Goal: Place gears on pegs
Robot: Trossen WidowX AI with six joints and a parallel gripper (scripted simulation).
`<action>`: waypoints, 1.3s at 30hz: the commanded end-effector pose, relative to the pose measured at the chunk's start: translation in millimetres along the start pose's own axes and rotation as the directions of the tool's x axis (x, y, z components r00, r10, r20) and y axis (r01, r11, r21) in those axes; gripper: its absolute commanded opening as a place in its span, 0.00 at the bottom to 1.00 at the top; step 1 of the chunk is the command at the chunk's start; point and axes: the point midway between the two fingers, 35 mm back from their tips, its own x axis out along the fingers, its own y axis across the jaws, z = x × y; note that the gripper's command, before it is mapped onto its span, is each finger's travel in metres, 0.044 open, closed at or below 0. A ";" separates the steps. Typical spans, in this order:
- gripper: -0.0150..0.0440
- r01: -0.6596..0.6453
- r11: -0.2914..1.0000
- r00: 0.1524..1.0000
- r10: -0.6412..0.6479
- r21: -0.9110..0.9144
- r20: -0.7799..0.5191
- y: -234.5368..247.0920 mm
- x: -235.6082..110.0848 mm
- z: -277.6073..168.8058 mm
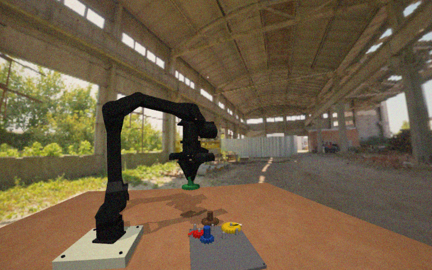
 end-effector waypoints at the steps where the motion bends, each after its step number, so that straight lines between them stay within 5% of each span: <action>1: 0.25 0.007 1.000 1.000 -0.007 -0.002 0.001 -10.7 3.3 1.9; 39: 0.25 0.013 1.000 1.000 -0.013 0.020 -0.009 -106.8 49.7 -2.8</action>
